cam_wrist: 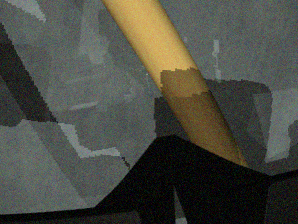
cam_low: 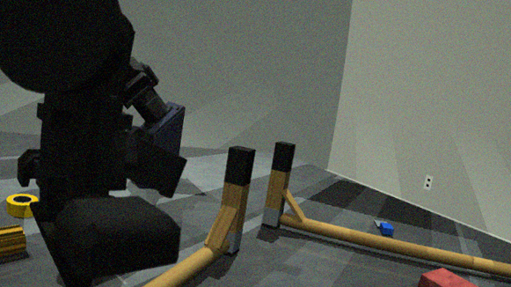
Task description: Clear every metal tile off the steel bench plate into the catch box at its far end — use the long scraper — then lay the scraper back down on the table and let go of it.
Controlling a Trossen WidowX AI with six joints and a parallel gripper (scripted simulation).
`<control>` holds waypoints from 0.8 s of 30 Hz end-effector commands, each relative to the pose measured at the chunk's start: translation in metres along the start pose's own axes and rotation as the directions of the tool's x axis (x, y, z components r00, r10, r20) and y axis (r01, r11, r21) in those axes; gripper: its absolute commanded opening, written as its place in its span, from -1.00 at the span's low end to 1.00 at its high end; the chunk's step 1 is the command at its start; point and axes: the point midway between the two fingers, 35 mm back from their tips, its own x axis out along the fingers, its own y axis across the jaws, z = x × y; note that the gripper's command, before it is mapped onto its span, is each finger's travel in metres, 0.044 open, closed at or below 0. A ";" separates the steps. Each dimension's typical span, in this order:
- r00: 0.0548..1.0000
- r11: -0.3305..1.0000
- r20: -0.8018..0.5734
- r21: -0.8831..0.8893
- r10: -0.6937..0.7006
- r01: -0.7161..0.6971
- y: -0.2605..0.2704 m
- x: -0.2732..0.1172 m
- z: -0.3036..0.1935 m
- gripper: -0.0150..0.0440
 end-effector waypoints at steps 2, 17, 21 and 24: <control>1.000 1.000 -0.013 0.019 -0.017 0.017 -0.001 -0.023 -0.002 -0.49; 0.999 0.967 -0.025 0.253 -0.031 0.037 0.002 -0.039 -0.004 -0.49; 0.999 0.937 -0.030 0.346 -0.036 0.044 0.003 -0.044 -0.005 -0.49; 0.999 0.909 -0.033 0.414 -0.040 0.050 0.004 -0.047 -0.005 -0.49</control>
